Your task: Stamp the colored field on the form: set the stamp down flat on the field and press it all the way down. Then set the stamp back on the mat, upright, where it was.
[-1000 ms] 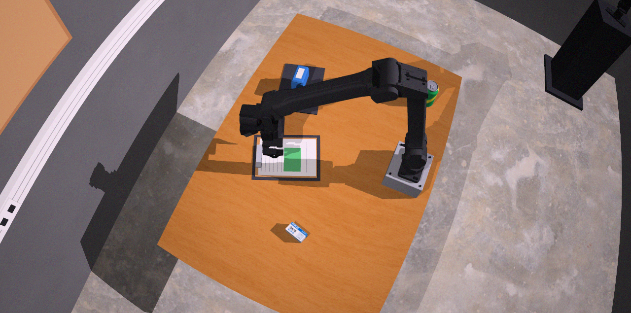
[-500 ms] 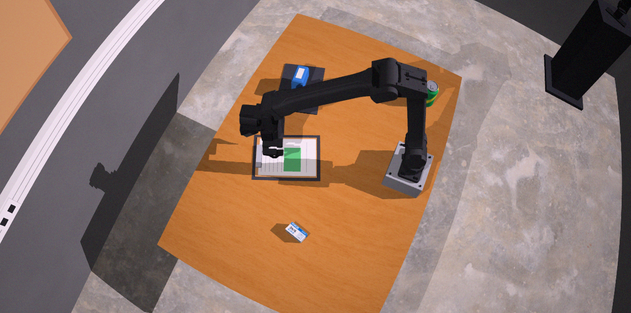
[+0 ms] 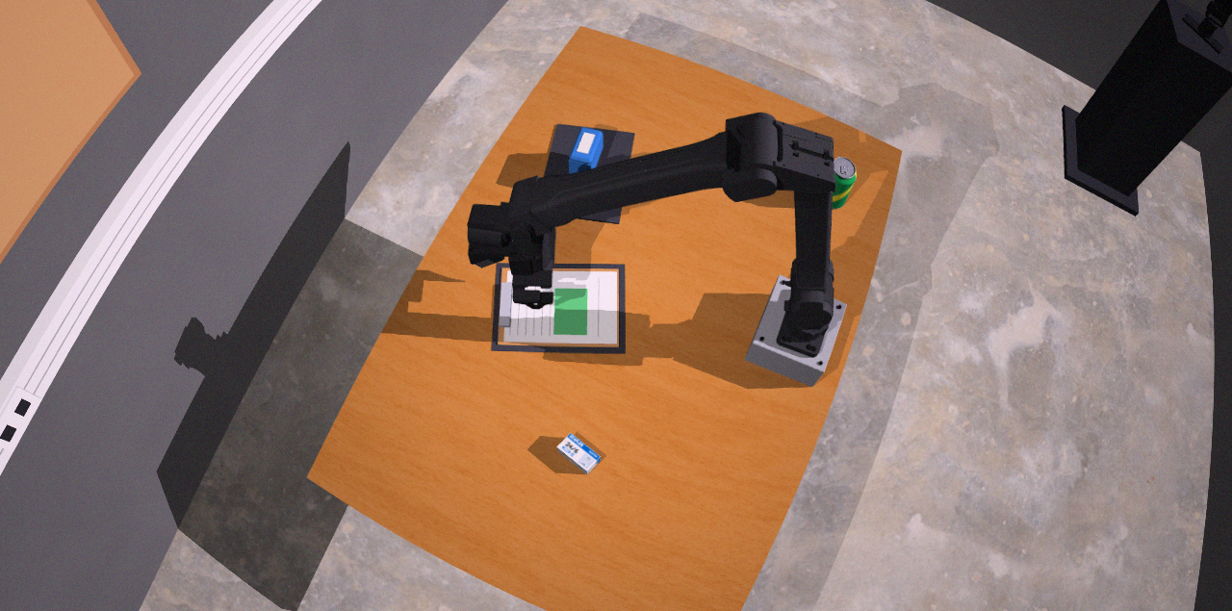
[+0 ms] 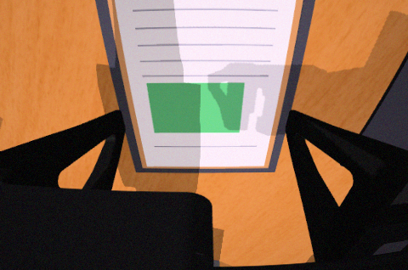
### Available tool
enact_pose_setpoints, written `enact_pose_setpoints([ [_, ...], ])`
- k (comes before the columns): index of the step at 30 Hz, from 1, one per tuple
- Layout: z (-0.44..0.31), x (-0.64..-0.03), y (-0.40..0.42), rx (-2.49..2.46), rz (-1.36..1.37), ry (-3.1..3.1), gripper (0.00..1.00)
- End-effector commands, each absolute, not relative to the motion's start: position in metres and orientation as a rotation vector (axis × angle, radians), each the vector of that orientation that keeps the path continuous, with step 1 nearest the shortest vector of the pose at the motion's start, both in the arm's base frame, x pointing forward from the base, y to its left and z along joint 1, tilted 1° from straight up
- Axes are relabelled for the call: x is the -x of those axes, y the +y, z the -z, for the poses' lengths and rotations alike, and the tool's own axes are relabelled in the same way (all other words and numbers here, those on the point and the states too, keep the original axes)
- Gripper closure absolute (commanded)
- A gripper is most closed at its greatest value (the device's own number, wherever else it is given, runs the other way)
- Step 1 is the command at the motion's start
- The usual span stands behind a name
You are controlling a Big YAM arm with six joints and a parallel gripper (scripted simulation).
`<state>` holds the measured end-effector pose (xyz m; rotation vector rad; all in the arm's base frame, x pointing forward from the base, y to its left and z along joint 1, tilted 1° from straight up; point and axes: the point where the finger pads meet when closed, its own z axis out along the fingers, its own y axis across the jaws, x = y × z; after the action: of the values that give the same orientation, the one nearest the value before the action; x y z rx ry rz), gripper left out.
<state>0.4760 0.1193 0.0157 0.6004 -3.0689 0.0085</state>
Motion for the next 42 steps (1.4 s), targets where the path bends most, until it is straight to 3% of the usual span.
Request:
enact_pose_setpoints([
  [1,-0.014,-0.482,0.121,-0.613,-0.005,-3.075,0.00],
  [12,-0.015,-0.483,0.121,-0.597,-0.005,-3.079,0.00],
  [17,-0.049,-0.499,0.126,-0.473,0.004,-3.158,0.00],
  [38,-0.136,-0.499,0.126,1.022,0.032,-2.973,0.00],
  [42,-0.123,-0.483,0.121,1.254,0.018,-2.873,0.00],
])
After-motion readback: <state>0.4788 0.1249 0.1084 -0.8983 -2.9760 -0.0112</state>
